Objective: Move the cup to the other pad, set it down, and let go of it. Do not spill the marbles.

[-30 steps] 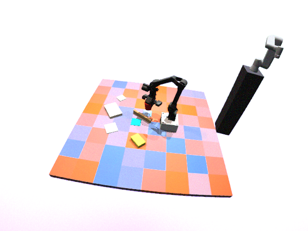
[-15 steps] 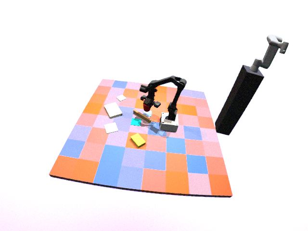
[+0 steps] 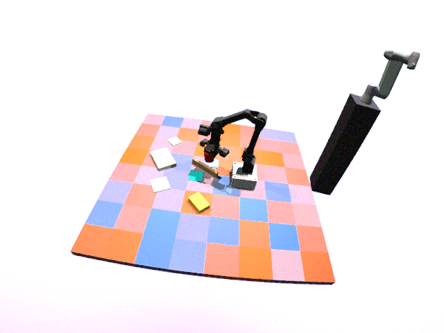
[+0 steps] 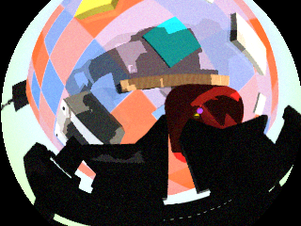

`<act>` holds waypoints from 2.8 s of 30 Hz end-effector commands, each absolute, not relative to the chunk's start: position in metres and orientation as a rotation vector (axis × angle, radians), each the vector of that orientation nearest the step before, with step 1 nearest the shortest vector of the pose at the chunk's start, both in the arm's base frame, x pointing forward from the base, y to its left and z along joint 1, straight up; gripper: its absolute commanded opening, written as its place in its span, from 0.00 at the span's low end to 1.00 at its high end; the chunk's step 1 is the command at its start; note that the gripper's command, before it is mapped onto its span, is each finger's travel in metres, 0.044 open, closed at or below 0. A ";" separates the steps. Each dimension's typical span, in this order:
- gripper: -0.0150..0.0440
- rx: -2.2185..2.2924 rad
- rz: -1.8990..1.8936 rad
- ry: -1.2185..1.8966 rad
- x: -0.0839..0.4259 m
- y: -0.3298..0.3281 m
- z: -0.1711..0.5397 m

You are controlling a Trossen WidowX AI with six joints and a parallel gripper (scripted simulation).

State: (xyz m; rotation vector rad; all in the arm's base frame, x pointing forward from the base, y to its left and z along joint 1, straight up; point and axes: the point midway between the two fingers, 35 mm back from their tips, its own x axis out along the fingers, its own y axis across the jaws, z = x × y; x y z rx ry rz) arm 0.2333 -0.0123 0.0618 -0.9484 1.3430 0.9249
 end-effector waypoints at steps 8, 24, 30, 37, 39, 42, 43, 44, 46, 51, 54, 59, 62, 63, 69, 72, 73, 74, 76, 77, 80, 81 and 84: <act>0.25 -0.949 0.917 1.343 0.243 0.005 0.063; 0.25 -0.947 0.918 1.341 0.256 0.035 0.065; 0.25 -0.947 0.918 1.340 0.262 0.047 0.065; 0.25 -0.946 0.919 1.339 0.268 0.062 0.066; 0.25 -0.946 0.919 1.339 0.271 0.067 0.067; 0.25 -0.945 0.919 1.338 0.274 0.073 0.067; 0.25 -0.945 0.919 1.338 0.275 0.076 0.067; 0.25 -0.945 0.919 1.338 0.276 0.078 0.067; 0.25 -0.945 0.919 1.337 0.278 0.083 0.068; 0.25 -0.944 0.920 1.337 0.281 0.093 0.068; 0.25 -0.944 0.920 1.337 0.281 0.093 0.066; 0.25 -0.944 0.920 1.337 0.282 0.093 0.058; 0.25 -0.944 0.920 1.337 0.282 0.093 0.053; 0.25 -0.944 0.920 1.337 0.282 0.093 0.051; 0.25 -0.944 0.920 1.337 0.283 0.094 0.041; 0.25 -0.944 0.920 1.337 0.283 0.094 0.035; 0.25 -0.944 0.920 1.337 0.283 0.094 0.033; 0.25 -0.944 0.920 1.337 0.283 0.094 0.032; 0.25 -0.944 0.920 1.337 0.284 0.094 0.028; 0.25 -0.944 0.920 1.337 0.284 0.094 0.026; 0.25 -0.944 0.920 1.337 0.284 0.094 0.020; 0.25 -0.944 0.920 1.337 0.284 0.094 0.018; 0.25 -0.944 0.920 1.337 0.284 0.094 0.012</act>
